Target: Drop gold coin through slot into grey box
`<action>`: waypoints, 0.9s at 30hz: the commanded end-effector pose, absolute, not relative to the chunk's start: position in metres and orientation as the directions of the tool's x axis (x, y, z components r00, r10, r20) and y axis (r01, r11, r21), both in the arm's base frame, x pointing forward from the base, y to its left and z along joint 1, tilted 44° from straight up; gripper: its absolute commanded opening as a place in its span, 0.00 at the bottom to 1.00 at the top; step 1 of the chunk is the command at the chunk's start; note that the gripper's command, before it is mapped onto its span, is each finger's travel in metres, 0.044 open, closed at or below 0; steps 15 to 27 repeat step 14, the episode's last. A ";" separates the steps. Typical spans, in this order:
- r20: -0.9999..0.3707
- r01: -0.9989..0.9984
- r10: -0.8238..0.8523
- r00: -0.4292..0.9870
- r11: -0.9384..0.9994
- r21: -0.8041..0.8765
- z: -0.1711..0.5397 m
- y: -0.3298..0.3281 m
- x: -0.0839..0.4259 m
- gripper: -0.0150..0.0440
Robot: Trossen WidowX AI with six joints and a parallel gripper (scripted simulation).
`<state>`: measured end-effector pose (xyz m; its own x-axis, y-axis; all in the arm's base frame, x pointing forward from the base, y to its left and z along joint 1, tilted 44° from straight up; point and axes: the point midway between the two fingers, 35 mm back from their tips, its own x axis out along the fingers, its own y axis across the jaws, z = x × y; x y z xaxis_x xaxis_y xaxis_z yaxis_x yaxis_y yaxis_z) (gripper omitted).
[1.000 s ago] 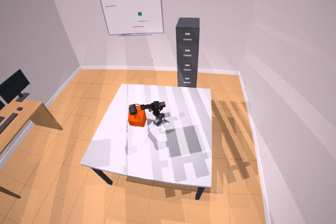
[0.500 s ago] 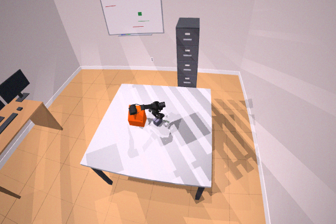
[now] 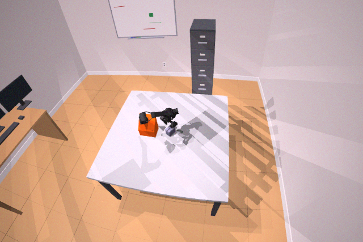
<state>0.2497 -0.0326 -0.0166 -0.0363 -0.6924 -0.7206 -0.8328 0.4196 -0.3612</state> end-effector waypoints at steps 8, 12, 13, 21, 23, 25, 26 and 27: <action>-0.720 -0.831 -0.693 -0.033 0.419 -0.365 0.012 -0.007 0.249 1.00; -0.720 -0.831 -0.693 -0.033 0.419 -0.365 0.012 -0.007 0.249 1.00; -0.720 -0.831 -0.693 -0.033 0.419 -0.365 0.012 -0.007 0.249 1.00; -0.720 -0.831 -0.693 -0.033 0.419 -0.365 0.012 -0.007 0.249 1.00; -0.720 -0.831 -0.693 -0.033 0.419 -0.365 0.012 -0.007 0.249 1.00; -0.720 -0.831 -0.693 -0.033 0.419 -0.365 0.012 -0.007 0.249 1.00; -0.720 -0.831 -0.693 -0.033 0.419 -0.365 0.012 -0.007 0.249 1.00; -0.720 -0.831 -0.693 -0.033 0.419 -0.365 0.012 -0.007 0.249 1.00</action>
